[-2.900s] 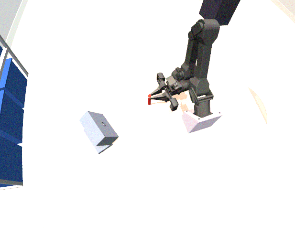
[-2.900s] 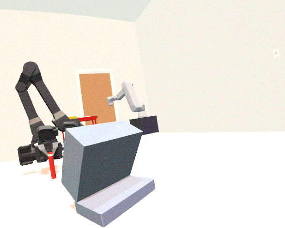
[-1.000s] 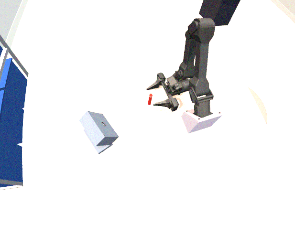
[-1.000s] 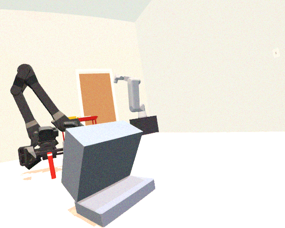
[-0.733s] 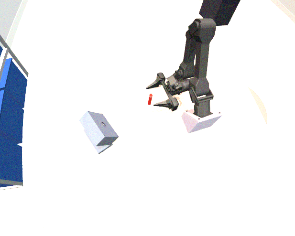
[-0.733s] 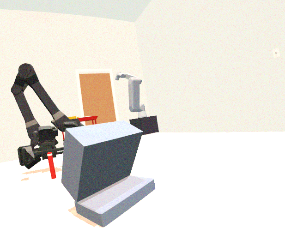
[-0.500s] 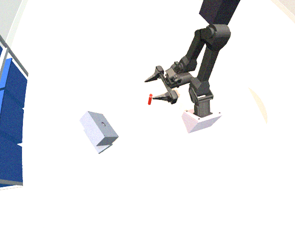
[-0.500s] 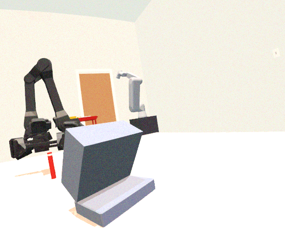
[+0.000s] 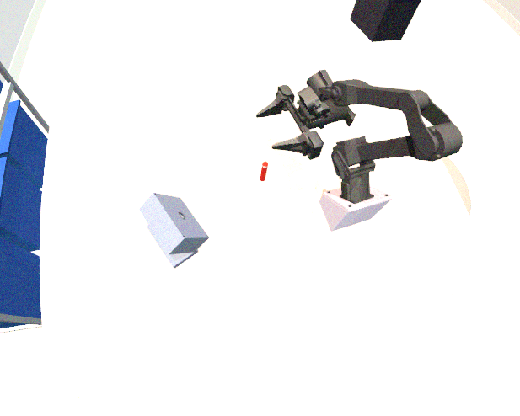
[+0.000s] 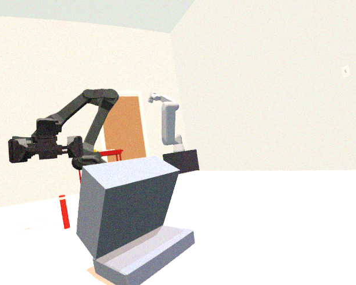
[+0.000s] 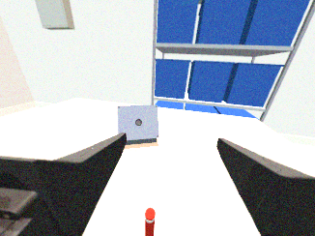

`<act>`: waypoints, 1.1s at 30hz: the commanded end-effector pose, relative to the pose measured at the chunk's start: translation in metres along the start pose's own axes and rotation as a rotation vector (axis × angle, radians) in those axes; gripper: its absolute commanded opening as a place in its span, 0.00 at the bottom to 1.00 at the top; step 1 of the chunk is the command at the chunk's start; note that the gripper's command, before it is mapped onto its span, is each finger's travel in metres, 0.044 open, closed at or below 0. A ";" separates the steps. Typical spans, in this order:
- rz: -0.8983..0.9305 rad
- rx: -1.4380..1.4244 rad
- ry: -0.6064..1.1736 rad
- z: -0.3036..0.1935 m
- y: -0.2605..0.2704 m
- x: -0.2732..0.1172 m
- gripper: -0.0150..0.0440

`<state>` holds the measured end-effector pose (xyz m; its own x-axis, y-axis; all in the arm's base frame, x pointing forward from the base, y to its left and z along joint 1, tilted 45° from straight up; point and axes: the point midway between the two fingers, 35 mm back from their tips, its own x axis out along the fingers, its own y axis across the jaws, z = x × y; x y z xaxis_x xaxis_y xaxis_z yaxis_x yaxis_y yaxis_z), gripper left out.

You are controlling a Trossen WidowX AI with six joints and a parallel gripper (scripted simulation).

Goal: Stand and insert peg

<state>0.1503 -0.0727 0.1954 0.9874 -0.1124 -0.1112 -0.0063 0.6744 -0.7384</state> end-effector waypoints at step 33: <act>0.302 0.647 0.505 -0.016 0.039 0.000 1.00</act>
<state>0.1487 -0.0559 0.1618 0.8130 -0.0779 -0.5771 -0.0300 0.9841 -0.1751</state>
